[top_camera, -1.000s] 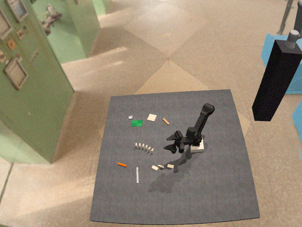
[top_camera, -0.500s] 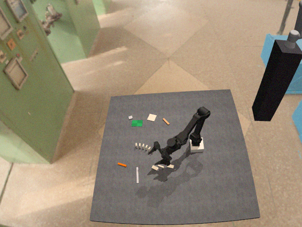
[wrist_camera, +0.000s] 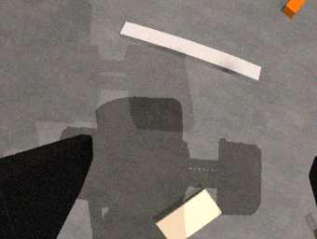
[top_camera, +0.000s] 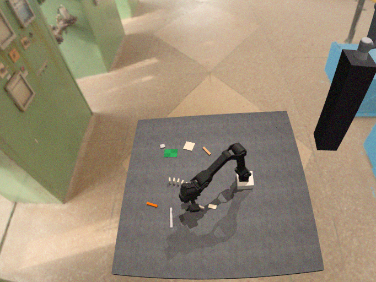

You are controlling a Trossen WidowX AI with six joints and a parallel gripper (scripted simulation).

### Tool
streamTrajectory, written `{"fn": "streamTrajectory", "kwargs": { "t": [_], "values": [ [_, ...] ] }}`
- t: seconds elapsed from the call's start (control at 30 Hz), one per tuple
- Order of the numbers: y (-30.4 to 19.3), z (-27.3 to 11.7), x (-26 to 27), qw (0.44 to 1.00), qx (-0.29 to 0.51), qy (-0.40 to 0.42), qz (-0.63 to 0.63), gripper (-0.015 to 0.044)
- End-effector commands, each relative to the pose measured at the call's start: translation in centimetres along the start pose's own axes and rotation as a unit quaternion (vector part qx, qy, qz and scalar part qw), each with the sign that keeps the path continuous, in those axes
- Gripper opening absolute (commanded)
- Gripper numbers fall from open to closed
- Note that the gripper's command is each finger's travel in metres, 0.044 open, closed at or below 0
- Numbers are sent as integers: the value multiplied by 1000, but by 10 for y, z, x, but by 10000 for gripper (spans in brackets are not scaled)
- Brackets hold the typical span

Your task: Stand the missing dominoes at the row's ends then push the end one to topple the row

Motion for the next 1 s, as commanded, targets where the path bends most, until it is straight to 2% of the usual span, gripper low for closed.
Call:
{"fn": "streamTrajectory", "kwargs": {
  "t": [0.0,0.53,0.77,0.97],
  "values": [
    [9,46,-30,877,269,-66,393,440],
    [8,48,-27,873,273,-68,398,440],
    [-25,100,-21,873,273,-69,398,440],
    [-24,103,-22,873,273,-69,398,440]
  ]
}}
Point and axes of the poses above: the point midway between the two fingers, 35 mm back from their tips, its own z axis out along the fingers, its own x axis across the jaws, y = z × x, the point moved 9 cm from there along -z, back along the fingers, and after that the axes turned 7 degrees about -z, right-handed, at the moved point
